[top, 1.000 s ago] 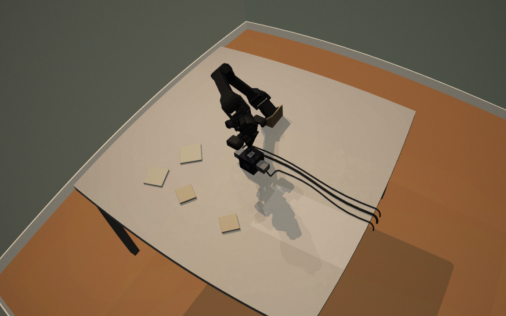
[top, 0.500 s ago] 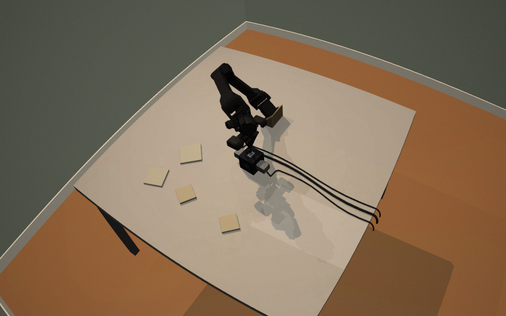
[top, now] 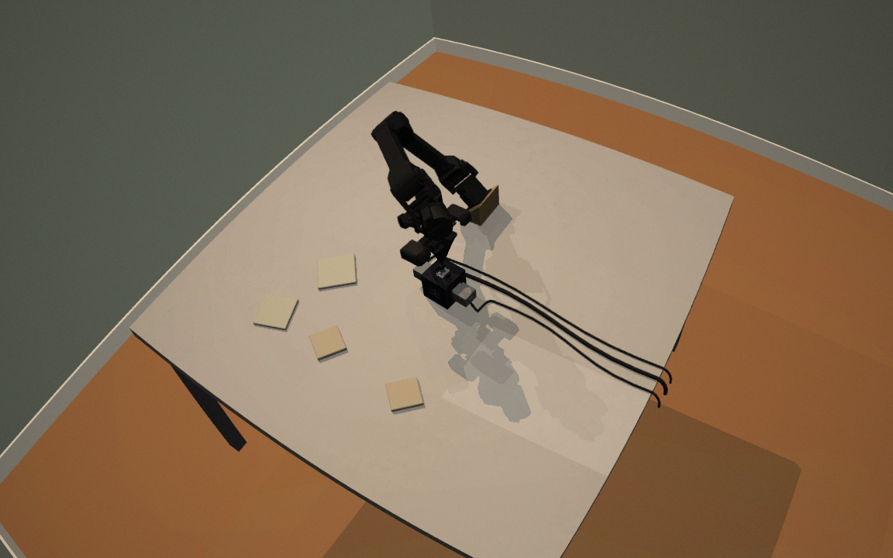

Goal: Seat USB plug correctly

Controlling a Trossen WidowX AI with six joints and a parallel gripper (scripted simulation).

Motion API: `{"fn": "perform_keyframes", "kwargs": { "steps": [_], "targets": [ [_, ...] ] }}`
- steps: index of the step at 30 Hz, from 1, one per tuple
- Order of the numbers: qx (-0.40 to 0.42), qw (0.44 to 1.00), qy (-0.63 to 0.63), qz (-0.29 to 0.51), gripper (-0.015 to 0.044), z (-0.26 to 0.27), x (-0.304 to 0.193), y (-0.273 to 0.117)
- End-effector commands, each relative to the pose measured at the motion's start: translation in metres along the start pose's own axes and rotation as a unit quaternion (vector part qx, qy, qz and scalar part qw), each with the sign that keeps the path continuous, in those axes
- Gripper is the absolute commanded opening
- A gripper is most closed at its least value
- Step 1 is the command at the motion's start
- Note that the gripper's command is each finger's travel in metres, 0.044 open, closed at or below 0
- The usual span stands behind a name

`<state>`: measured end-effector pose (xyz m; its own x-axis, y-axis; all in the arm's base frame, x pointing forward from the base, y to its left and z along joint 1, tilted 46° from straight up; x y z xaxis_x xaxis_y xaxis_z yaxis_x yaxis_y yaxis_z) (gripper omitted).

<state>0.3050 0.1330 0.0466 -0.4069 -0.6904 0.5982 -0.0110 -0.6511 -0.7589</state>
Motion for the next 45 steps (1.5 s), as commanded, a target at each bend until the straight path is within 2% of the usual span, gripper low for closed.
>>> {"fn": "perform_keyframes", "kwargs": {
  "steps": [1, 45],
  "targets": [
    [-0.002, 1.000, -0.002, 0.001, 0.0000, -0.0003, -0.0002, 0.0008],
    [-0.002, 1.000, -0.002, 0.001, 0.0000, -0.0002, 0.0003, 0.0060]
  ]
}}
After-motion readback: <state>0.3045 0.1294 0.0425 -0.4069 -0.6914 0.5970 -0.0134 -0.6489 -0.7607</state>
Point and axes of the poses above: the point midway between the two fingers, 35 mm back from their tips, its own y axis out along the fingers, its own z axis across the jaws, x = y × z, the point moved 2 cm from there along -y, back along the fingers, and after that the axes turned 14 degrees about y, right-handed, at the moved point
